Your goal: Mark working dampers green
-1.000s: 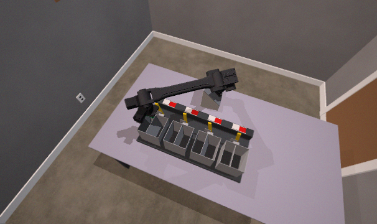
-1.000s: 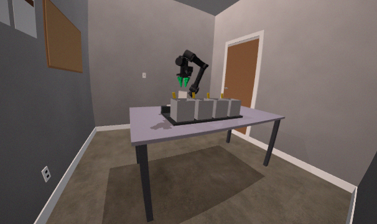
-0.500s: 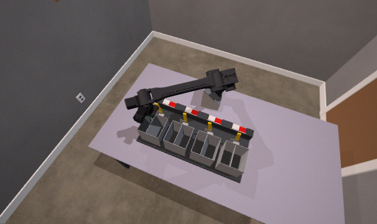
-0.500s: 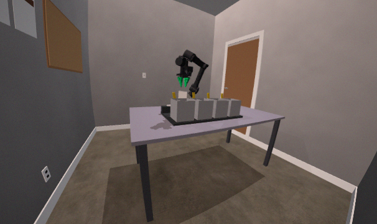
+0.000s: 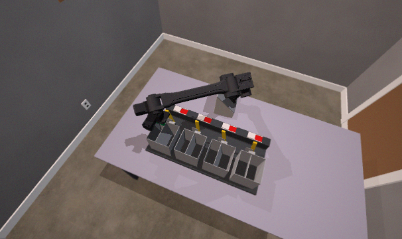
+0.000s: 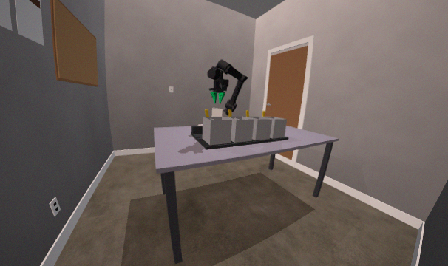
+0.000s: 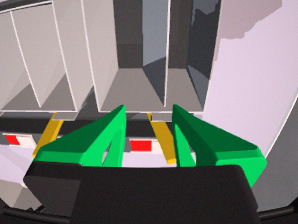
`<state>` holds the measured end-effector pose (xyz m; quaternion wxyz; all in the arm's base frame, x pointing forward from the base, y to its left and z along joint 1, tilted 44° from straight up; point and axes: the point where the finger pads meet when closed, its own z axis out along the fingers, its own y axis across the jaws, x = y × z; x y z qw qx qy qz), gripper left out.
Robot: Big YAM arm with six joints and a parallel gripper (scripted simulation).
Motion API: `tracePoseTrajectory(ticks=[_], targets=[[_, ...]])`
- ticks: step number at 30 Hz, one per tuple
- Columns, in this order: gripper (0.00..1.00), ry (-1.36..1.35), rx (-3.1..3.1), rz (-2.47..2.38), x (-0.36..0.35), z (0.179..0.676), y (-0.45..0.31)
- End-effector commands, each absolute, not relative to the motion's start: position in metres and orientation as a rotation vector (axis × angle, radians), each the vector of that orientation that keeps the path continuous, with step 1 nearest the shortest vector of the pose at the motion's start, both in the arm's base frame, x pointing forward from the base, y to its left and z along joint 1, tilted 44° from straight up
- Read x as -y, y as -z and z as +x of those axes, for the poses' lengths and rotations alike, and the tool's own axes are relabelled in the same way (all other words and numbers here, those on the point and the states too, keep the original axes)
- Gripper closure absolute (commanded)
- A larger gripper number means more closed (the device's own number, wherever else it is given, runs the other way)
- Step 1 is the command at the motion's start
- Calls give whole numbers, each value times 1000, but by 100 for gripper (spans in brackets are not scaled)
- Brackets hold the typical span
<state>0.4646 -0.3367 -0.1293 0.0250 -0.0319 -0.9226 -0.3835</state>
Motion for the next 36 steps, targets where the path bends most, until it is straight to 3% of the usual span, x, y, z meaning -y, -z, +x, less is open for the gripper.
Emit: tracePoseTrajectory(ticks=[1,18,24,36], targets=[[64,1267,2815,-126,346,430,144],[64,1536,2706,-136,348,329,177],[64,1463,2783,-58,360,357,153],[64,1500,2742,-84,352,347,169]])
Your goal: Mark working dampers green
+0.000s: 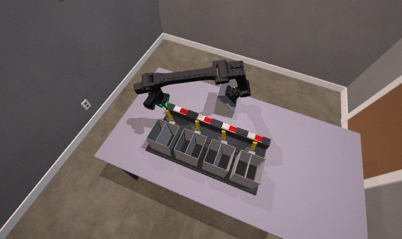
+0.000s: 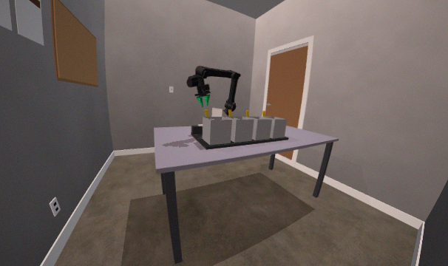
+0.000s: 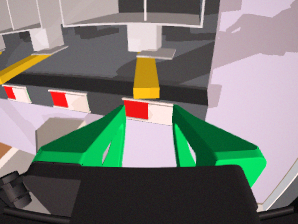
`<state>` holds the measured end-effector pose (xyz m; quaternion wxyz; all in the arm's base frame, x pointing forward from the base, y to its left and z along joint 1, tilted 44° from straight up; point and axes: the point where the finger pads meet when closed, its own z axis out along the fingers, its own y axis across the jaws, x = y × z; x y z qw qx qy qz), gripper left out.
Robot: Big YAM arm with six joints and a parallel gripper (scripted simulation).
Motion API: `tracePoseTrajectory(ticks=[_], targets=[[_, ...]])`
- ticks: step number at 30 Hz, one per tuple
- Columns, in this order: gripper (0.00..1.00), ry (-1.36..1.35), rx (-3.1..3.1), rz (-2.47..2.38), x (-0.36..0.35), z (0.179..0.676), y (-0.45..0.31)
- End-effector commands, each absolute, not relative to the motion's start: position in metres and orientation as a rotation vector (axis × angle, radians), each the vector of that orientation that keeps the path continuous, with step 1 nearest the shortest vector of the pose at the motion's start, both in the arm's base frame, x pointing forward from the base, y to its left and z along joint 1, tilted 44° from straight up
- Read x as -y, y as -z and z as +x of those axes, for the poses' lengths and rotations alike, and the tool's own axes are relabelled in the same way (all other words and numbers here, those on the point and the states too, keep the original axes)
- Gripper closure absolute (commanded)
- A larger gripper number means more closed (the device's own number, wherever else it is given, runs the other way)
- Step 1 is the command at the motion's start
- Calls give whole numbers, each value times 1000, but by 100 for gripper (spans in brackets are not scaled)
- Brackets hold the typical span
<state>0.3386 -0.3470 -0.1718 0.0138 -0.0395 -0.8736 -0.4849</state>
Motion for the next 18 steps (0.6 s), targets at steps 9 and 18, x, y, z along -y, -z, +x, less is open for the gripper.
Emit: tracePoseTrajectory(ticks=[9,18], targets=[[64,1538,2676,-78,330,340,181],[64,1532,2684,-83,324,341,187]])
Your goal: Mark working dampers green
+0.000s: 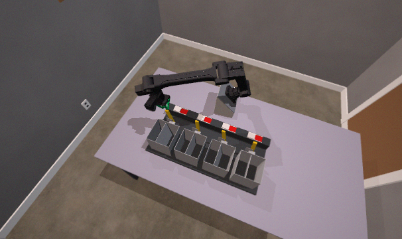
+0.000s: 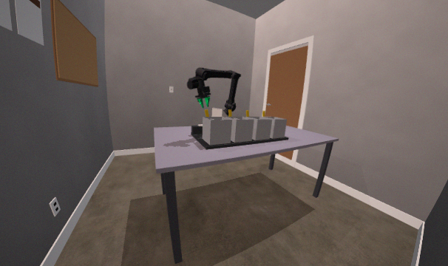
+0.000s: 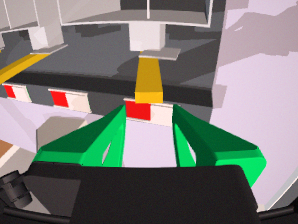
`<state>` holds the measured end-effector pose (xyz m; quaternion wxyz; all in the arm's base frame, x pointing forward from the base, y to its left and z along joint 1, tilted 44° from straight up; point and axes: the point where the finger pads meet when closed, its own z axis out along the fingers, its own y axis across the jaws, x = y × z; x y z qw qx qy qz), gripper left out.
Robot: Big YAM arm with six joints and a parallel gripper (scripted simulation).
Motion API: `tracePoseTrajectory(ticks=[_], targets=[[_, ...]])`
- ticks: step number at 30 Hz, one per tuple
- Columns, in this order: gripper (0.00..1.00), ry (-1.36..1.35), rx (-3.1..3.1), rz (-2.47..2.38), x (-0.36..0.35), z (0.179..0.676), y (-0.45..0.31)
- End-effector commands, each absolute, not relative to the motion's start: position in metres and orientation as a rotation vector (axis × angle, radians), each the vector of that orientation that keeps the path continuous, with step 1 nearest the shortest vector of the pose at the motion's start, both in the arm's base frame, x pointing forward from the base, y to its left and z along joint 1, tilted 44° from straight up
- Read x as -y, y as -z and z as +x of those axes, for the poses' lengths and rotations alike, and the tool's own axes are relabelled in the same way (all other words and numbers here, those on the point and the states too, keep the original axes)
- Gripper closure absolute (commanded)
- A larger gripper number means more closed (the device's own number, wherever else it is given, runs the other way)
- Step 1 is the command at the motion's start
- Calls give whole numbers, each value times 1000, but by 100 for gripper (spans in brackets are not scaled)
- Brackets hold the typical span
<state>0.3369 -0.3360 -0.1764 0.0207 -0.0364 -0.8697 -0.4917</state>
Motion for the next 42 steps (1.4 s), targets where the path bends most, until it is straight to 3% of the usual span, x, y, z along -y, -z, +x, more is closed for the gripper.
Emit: tracePoseTrajectory(ticks=[1,42], targets=[[64,1530,2684,-86,323,342,187],[64,1503,2710,-89,289,348,199]])
